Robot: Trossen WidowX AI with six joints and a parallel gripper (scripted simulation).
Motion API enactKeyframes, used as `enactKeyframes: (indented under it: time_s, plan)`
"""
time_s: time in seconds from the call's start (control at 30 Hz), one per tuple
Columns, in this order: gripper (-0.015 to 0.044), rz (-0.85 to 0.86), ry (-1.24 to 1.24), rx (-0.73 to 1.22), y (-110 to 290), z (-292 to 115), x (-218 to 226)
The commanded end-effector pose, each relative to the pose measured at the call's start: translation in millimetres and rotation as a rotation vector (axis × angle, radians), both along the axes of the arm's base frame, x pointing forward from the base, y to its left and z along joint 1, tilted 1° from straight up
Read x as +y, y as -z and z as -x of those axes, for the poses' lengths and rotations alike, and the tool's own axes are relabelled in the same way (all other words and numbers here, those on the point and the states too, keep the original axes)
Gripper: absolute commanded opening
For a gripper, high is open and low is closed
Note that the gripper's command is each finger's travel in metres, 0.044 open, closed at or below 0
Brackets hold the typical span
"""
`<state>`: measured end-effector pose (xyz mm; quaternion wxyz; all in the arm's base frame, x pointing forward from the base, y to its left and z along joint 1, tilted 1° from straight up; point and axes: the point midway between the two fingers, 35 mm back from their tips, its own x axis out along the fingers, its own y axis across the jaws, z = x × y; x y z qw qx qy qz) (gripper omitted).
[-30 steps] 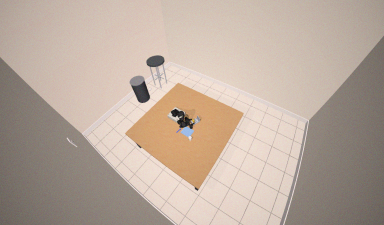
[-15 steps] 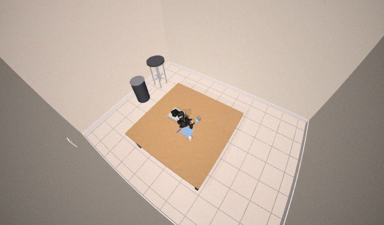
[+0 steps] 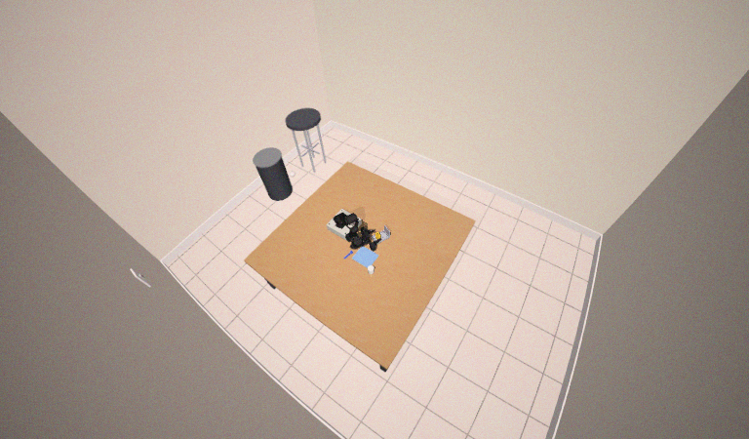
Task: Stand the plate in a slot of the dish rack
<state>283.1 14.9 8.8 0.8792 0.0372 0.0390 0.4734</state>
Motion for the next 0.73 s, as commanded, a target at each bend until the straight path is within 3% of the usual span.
enactKeyframes:
  time_s: [0.0, 0.2, 0.37, 0.7]
  plan:
    - [0.0400, 0.018, -0.013, -0.058, -38, -4, -2]
    - [0.0400, 0.036, -0.033, -0.118, -92, -6, -4]
    - [0.0400, 0.032, -0.019, -0.108, -94, -10, -7]
    - [0.0400, -0.020, 0.190, 0.090, -96, -66, -36]
